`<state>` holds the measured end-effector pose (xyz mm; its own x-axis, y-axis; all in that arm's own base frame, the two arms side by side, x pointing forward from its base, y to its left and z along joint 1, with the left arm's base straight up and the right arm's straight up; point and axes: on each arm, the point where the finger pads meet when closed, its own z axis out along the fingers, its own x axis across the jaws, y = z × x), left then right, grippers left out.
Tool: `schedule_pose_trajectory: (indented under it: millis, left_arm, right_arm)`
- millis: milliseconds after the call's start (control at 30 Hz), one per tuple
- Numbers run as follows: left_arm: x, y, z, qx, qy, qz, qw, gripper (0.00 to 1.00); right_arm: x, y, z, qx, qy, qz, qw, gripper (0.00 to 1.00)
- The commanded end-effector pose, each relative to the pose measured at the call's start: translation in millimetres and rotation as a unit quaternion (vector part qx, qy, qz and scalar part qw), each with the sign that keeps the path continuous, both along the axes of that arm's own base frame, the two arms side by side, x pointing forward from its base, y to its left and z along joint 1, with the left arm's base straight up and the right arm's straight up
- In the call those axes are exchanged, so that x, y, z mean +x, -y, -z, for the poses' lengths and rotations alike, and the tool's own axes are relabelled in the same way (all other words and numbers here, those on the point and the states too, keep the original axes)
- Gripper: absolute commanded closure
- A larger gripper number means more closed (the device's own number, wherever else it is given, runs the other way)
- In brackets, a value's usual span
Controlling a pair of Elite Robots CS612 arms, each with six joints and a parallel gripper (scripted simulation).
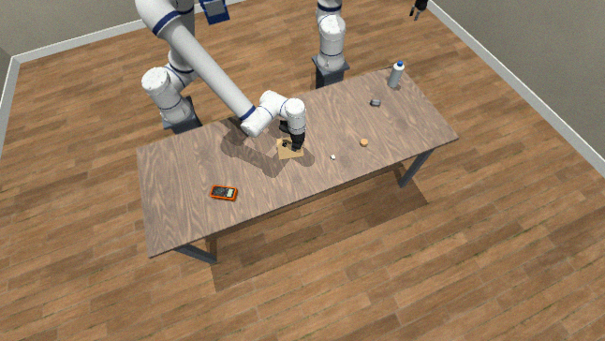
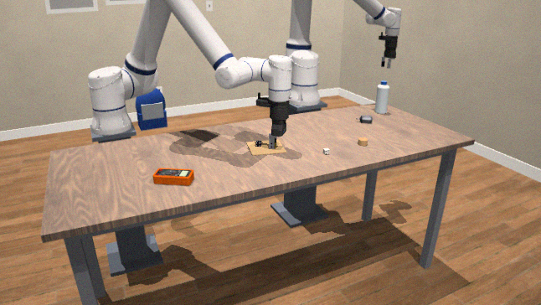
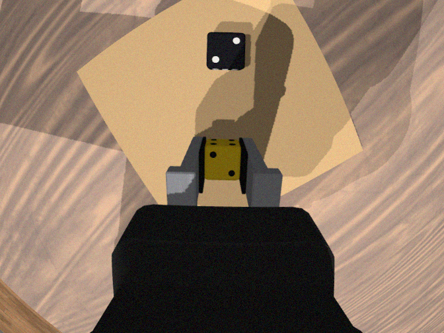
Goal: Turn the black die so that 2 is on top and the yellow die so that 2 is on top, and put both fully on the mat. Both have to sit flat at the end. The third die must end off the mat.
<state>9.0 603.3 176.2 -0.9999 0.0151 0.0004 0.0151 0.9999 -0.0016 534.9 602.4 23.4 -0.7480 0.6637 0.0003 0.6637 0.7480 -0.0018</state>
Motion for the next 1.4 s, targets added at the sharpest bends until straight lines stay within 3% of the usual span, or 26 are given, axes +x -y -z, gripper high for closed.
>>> schedule_pose_trajectory:
  millis: [0,533,667,733,767,900,1033,1367]
  left_arm:
    - [0.2,-0.6,-0.8,0.001,0.0,0.0,1.0,0.0]
    - [0.2,-0.6,-0.8,0.001,0.0,0.0,1.0,0.0]
    - [0.2,-0.6,-0.8,0.001,0.0,0.0,1.0,0.0]
    - [0.2,-0.6,-0.8,0.001,0.0,0.0,1.0,0.0]
    - [0.2,-0.6,-0.8,0.001,0.0,0.0,1.0,0.0]
    - [0.2,-0.6,-0.8,0.001,0.0,0.0,1.0,0.0]
    - [0.2,-0.6,-0.8,0.001,0.0,0.0,1.0,0.0]
    - [0.2,-0.6,-0.8,0.001,0.0,0.0,1.0,0.0]
  right_arm:
    - [0.6,-0.5,-1.0,0.001,0.001,0.0,1.0,0.6]
    - [0.6,-0.5,-1.0,0.001,0.001,0.0,1.0,0.6]
    - [0.6,-0.5,-1.0,0.001,0.001,0.0,1.0,0.48]
    - [0.6,-0.5,-1.0,0.001,0.001,0.0,1.0,0.48]
    - [0.6,-0.5,-1.0,0.001,0.001,0.0,1.0,0.42]
    - [0.6,-0.5,-1.0,0.001,0.001,0.0,1.0,0.42]
    - [0.6,-0.5,-1.0,0.001,0.001,0.0,1.0,0.3]
    - [0.6,-0.5,-1.3,0.001,0.001,0.0,1.0,0.3]
